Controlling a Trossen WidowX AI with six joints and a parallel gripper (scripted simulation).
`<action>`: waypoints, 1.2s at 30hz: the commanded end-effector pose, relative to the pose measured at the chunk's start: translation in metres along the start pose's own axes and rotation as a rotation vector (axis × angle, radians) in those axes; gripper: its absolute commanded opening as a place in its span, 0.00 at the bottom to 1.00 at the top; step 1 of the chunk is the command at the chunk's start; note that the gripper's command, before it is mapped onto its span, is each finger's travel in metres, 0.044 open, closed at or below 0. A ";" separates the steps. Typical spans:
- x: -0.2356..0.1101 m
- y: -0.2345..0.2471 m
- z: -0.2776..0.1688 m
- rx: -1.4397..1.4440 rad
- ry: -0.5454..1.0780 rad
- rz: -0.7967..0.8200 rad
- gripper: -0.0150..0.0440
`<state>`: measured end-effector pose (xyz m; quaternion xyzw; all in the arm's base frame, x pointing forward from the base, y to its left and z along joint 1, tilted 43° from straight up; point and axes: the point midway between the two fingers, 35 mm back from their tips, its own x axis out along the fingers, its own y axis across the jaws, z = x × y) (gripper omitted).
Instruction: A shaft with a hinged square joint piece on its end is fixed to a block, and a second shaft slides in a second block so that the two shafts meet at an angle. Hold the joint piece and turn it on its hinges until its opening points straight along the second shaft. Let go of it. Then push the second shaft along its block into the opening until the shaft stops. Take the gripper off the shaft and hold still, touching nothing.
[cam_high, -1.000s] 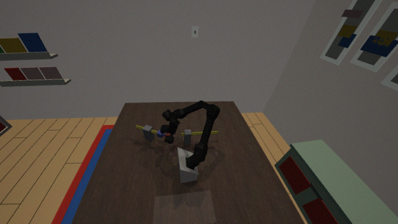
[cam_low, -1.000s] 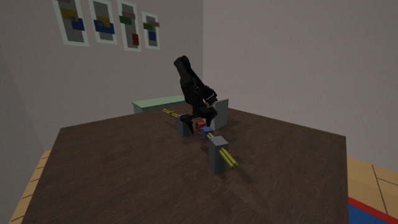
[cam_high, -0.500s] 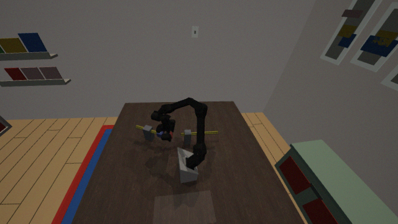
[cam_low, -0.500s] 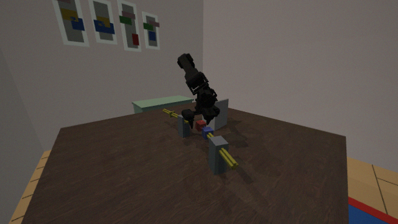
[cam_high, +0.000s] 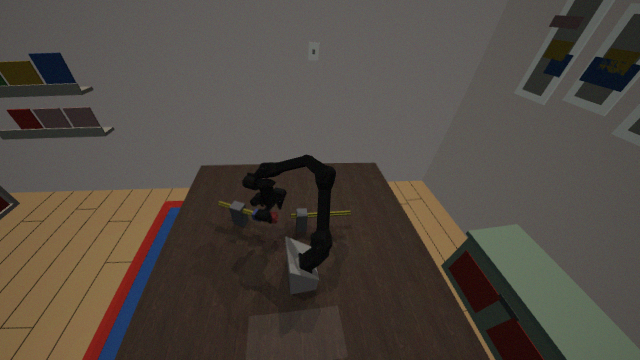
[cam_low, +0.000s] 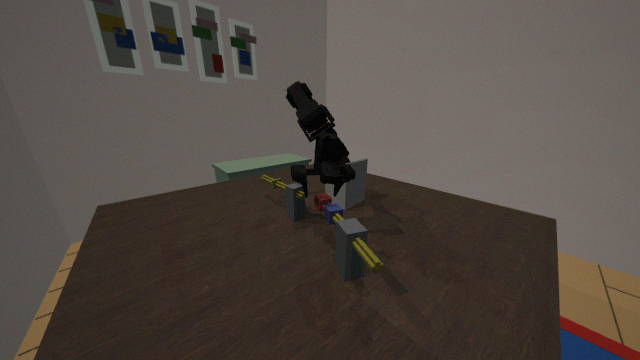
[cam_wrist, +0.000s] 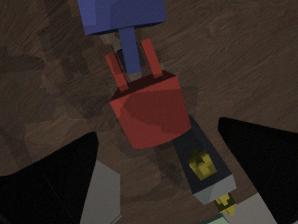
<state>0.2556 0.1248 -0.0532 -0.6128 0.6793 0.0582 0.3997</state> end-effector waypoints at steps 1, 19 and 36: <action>-0.015 -0.002 0.000 0.108 -0.027 0.006 1.00; -0.077 -0.006 -0.014 0.718 -0.102 0.072 1.00; -0.103 -0.010 -0.039 1.067 -0.127 0.133 1.00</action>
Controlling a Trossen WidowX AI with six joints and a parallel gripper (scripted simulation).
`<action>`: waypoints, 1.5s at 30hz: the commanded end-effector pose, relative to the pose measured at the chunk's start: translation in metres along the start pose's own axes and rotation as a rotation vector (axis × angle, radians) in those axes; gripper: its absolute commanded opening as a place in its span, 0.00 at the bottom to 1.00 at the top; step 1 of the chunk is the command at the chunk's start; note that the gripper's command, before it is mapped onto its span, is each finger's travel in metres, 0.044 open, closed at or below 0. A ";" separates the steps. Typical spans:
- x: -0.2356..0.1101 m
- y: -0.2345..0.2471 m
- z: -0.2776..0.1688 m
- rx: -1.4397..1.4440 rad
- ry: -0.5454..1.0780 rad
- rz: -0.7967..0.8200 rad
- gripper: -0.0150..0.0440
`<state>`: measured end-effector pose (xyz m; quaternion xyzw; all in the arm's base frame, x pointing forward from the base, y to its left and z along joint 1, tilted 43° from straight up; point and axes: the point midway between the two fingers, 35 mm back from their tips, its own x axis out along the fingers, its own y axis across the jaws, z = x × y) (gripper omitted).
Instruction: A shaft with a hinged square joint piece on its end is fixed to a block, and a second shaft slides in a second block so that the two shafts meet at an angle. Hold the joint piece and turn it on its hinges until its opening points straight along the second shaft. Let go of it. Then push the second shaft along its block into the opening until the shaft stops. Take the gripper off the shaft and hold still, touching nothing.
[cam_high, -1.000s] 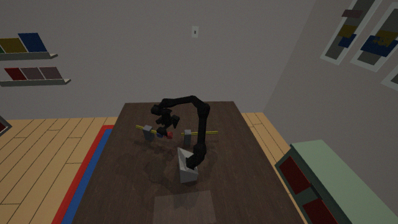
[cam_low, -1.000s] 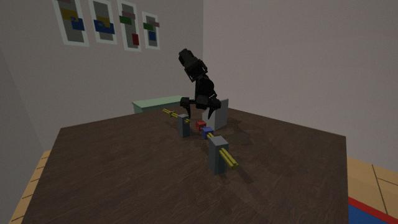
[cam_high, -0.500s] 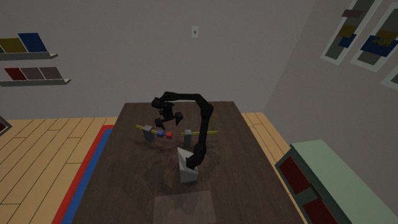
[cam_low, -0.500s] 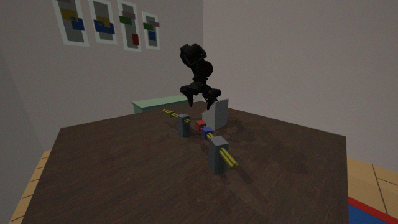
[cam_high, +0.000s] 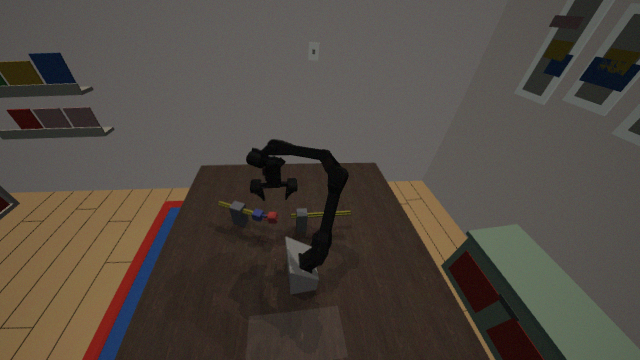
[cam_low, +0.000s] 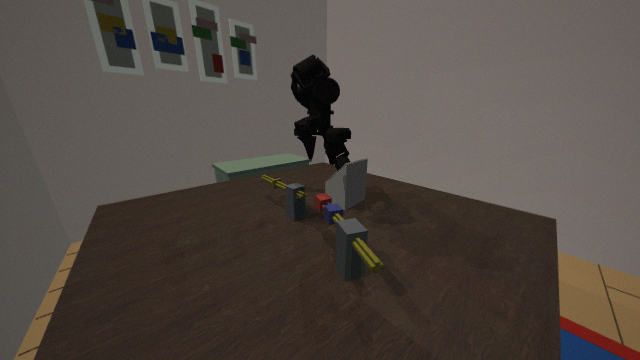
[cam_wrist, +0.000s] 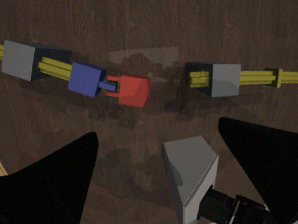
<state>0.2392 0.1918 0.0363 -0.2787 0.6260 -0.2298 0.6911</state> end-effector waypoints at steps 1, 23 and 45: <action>0.009 -0.020 -0.002 0.008 0.003 -0.001 1.00; 0.038 -0.059 -0.013 0.392 0.004 -0.041 1.00; 0.045 -0.059 -0.012 1.017 -0.024 -0.094 1.00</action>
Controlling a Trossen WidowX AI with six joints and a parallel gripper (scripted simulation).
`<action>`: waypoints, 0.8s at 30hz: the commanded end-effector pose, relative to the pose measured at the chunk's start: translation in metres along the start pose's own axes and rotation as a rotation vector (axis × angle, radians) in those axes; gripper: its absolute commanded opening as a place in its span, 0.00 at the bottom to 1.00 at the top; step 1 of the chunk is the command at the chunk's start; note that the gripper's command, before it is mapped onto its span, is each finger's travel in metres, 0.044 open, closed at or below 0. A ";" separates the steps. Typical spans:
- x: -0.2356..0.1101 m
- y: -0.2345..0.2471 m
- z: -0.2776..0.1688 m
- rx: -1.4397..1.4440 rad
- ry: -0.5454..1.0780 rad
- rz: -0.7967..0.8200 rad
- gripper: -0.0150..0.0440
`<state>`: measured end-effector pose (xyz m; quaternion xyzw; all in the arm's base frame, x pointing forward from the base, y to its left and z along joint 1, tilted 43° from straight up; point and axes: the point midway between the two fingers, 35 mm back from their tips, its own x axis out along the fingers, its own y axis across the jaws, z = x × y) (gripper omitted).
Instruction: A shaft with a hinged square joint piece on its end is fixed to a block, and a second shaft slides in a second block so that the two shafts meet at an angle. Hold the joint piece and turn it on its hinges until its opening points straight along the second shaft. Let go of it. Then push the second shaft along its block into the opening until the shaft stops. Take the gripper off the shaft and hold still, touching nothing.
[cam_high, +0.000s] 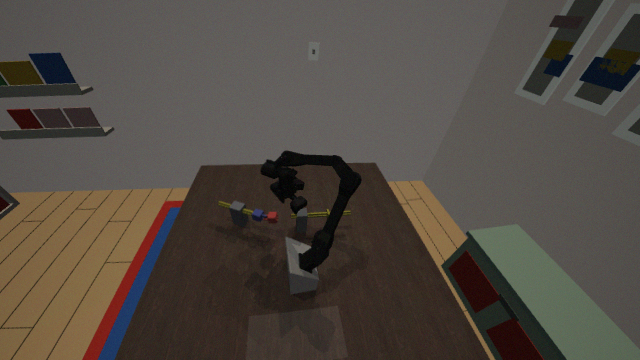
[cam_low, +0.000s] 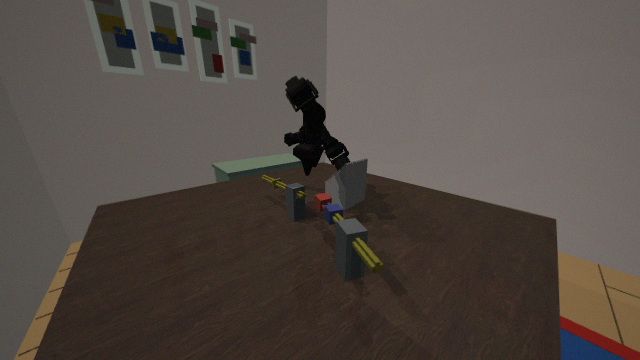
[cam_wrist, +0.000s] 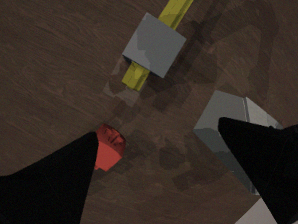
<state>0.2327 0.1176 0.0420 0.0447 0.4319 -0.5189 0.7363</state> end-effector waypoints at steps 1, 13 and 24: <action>0.001 0.001 0.000 0.085 -0.011 -0.006 1.00; 0.005 0.002 0.000 0.426 -0.035 -0.021 1.00; 0.009 0.002 0.000 0.737 -0.062 -0.026 1.00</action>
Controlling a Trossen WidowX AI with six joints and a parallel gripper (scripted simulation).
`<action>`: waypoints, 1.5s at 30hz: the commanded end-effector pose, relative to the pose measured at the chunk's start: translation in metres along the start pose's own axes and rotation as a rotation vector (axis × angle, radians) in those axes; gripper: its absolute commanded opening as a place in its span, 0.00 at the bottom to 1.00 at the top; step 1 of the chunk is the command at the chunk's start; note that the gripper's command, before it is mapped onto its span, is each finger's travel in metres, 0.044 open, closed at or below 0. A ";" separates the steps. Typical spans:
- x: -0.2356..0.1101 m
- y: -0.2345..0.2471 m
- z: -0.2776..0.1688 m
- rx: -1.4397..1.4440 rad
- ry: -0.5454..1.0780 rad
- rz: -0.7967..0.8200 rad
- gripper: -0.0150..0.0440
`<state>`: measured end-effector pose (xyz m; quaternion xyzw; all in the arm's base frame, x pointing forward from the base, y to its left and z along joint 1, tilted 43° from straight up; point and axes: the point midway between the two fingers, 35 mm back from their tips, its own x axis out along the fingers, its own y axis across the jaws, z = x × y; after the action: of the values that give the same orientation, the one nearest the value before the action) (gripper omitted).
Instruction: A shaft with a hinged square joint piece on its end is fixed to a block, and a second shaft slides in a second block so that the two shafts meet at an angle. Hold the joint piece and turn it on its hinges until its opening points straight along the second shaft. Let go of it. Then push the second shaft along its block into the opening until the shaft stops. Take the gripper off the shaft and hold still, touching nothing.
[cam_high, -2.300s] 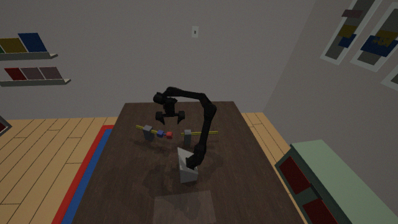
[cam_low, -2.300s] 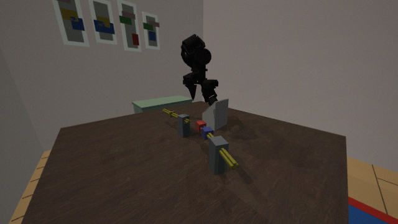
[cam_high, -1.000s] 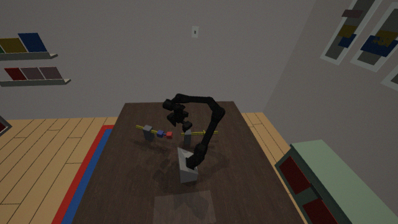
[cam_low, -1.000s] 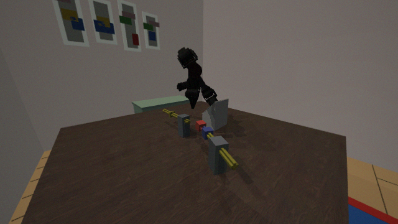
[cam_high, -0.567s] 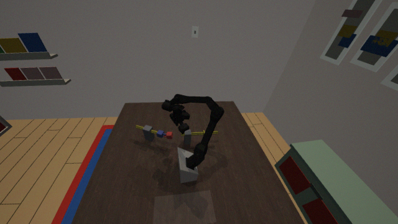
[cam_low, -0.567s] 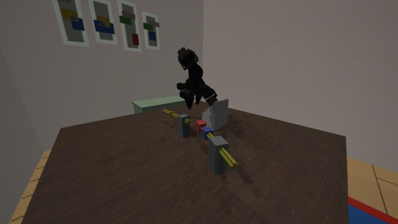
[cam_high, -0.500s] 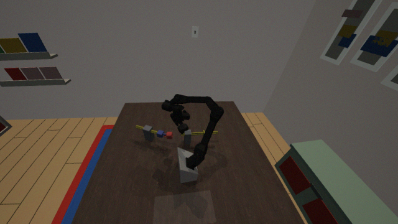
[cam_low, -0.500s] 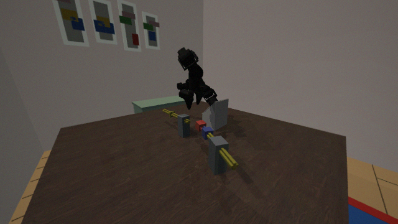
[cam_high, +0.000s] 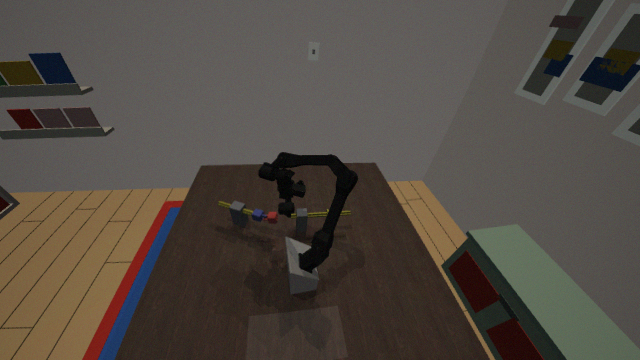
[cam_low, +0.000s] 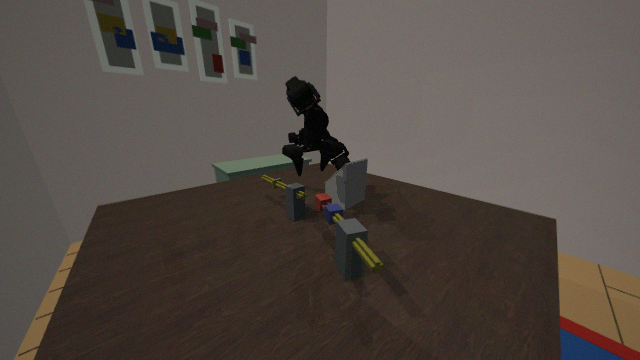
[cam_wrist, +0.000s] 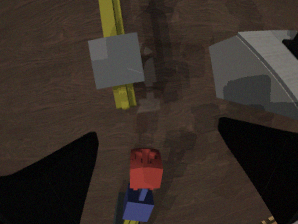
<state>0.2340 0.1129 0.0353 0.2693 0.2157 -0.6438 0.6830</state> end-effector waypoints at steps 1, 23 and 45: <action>0.001 0.001 0.000 0.085 -0.012 0.002 1.00; 0.080 0.003 -0.010 0.156 -0.020 0.004 1.00; 0.073 0.013 -0.078 0.158 -0.016 0.004 1.00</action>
<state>0.2559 0.1045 -0.0675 0.3157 0.1582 -0.6587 0.6644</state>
